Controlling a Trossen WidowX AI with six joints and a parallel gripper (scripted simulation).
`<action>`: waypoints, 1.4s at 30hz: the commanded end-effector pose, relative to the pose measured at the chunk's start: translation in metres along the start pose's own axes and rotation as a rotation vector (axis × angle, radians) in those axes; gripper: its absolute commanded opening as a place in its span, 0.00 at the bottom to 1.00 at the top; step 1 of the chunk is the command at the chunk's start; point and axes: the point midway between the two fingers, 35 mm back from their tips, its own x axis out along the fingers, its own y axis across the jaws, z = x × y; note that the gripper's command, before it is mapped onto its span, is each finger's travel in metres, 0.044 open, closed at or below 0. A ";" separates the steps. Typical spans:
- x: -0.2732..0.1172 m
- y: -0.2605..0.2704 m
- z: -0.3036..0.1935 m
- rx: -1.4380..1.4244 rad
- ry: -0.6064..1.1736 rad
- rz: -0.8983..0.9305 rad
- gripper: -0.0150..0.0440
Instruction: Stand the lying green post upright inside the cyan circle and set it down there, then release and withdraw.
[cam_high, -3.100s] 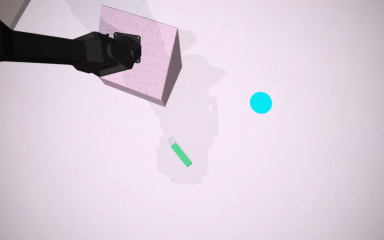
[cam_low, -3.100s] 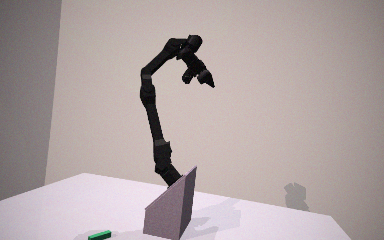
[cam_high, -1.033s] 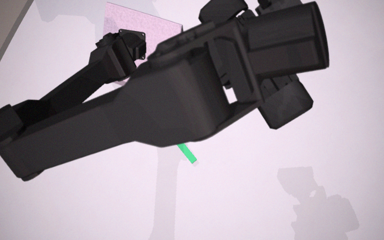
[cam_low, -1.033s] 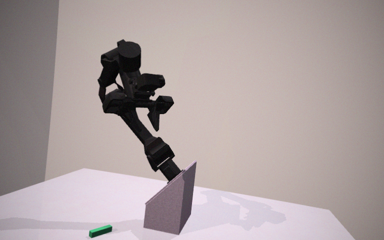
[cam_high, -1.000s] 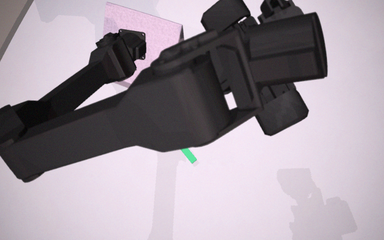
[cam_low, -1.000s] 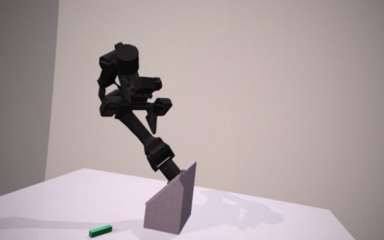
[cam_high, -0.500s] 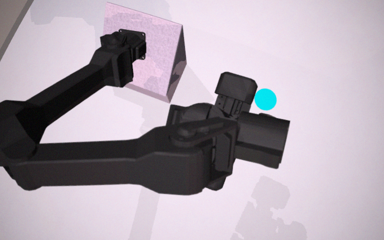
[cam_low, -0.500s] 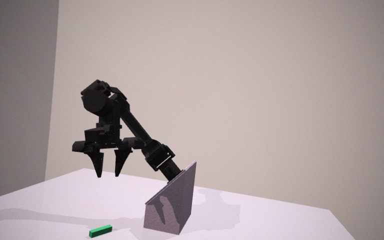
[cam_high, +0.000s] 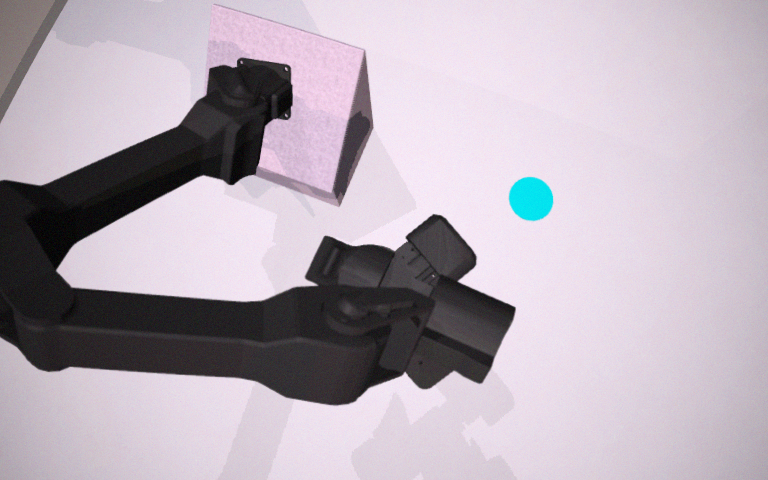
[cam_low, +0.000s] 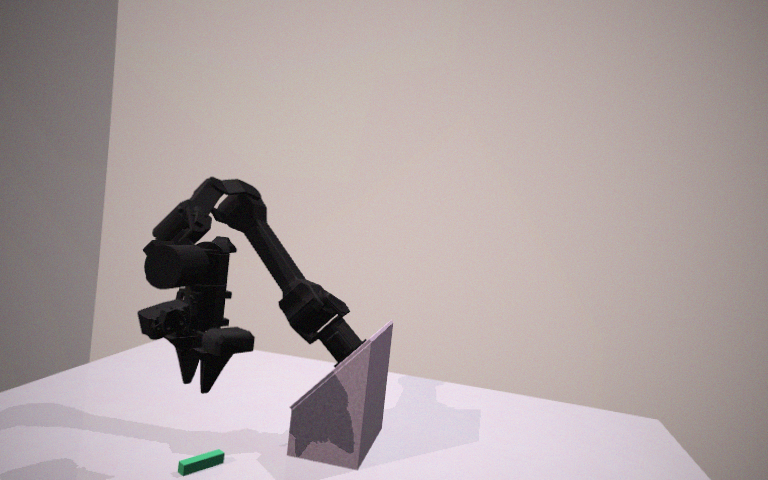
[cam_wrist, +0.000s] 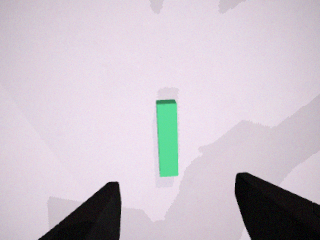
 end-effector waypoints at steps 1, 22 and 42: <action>0.017 0.002 -0.001 0.002 0.014 -0.006 0.65; 0.118 -0.005 -0.005 0.001 0.005 -0.017 0.29; 0.067 0.005 0.001 0.005 0.018 0.002 0.29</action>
